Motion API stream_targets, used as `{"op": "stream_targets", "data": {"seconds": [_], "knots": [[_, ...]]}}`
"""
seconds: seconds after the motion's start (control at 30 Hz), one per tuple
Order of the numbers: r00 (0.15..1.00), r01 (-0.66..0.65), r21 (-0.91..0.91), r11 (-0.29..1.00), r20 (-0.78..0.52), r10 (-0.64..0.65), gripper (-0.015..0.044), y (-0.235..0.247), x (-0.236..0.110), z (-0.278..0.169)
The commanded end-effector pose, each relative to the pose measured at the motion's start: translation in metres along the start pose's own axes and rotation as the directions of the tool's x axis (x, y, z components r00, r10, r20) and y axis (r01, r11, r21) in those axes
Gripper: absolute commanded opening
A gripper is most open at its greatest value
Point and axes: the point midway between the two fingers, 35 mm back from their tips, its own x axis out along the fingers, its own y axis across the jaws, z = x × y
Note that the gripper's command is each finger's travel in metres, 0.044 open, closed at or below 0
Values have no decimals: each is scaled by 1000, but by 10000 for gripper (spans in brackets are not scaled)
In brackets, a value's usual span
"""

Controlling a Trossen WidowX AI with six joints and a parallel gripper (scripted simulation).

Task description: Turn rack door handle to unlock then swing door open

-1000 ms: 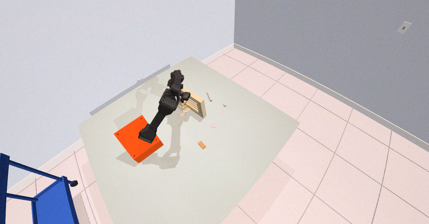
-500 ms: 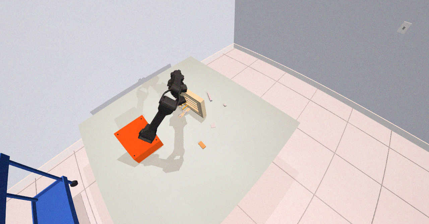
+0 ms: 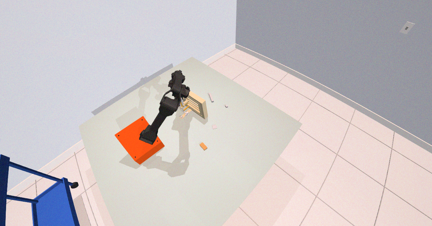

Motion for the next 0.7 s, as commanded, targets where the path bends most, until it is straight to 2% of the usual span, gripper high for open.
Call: {"op": "stream_targets", "data": {"seconds": [0.0,0.3,0.67], "knots": [[1000,4,217,976,2,-5,281,-1,2,1],[1000,3,610,792,2,-5,281,-1,2,1],[1000,2,636,772,2,-5,268,-1,2,1]]}}
